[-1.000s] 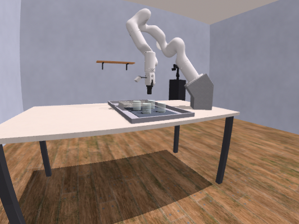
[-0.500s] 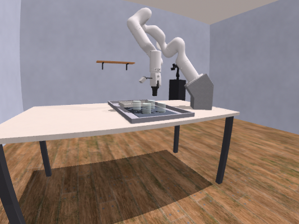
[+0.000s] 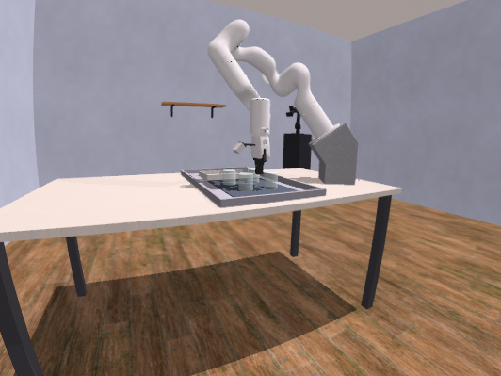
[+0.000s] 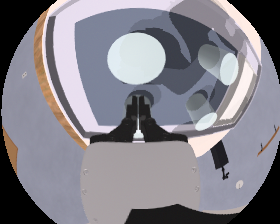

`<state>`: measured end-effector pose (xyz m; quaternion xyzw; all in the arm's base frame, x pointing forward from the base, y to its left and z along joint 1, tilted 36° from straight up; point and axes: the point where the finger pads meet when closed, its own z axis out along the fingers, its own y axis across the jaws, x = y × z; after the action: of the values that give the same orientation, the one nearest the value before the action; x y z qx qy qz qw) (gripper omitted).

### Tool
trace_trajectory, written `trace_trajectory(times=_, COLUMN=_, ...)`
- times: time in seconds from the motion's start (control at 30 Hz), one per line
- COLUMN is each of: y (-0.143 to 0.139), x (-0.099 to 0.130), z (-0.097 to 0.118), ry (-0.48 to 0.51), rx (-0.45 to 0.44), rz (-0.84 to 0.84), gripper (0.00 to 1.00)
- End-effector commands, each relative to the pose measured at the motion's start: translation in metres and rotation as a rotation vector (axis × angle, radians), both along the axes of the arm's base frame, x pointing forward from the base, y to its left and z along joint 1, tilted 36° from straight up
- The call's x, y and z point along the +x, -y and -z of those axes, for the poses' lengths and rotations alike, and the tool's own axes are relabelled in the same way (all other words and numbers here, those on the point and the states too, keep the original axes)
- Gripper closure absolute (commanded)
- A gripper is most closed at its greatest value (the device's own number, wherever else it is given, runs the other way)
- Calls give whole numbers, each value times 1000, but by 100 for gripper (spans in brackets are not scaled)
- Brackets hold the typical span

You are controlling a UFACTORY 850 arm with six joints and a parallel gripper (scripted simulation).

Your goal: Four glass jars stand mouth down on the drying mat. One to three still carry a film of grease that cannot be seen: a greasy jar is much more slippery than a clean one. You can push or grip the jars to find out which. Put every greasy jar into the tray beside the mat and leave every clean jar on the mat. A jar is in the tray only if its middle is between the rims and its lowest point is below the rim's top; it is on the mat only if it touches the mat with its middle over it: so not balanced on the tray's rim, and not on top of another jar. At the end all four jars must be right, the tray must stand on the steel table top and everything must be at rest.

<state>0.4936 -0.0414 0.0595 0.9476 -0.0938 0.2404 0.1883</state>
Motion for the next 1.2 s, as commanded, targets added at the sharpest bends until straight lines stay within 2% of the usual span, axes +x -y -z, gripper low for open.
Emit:
trace_trajectory(times=0.0, y=4, x=6, z=9, ry=3, rx=0, rz=-1, gripper=100)
trace_trajectory(times=1.17, y=4, x=3, z=11, ry=3, rx=0, rz=-1, gripper=100)
